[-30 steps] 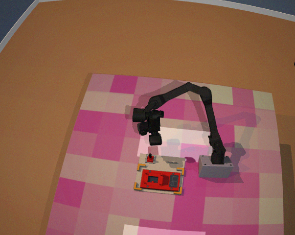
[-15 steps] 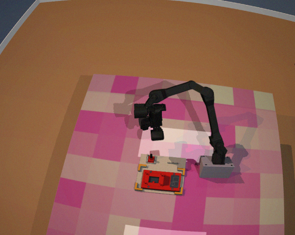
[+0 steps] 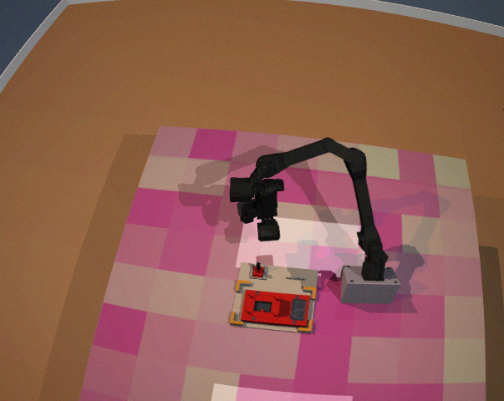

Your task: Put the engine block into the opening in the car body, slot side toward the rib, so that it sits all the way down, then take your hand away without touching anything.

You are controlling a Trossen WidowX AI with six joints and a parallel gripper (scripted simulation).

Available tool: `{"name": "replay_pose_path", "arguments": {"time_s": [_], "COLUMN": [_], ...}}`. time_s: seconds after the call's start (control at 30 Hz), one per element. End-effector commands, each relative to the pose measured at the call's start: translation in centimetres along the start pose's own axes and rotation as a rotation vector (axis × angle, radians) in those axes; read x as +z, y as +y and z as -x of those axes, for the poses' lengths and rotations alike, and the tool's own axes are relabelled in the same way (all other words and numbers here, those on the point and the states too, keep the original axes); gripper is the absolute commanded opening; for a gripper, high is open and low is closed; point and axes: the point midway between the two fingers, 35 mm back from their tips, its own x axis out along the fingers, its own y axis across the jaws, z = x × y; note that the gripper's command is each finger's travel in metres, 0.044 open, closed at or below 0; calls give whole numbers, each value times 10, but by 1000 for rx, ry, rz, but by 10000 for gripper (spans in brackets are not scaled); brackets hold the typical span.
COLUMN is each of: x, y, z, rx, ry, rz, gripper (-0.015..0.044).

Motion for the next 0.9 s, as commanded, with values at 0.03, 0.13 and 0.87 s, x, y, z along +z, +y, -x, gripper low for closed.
{"name": "replay_pose_path", "arguments": {"time_s": [0.03,0.13,0.87], "x": [-1,-2,-21], "y": [0,0,0], "z": [1,1,-8], "rx": [-1,0,12], "ry": [-26,-48,-679], "rz": [6,6,6], "gripper": [0,0,0]}}
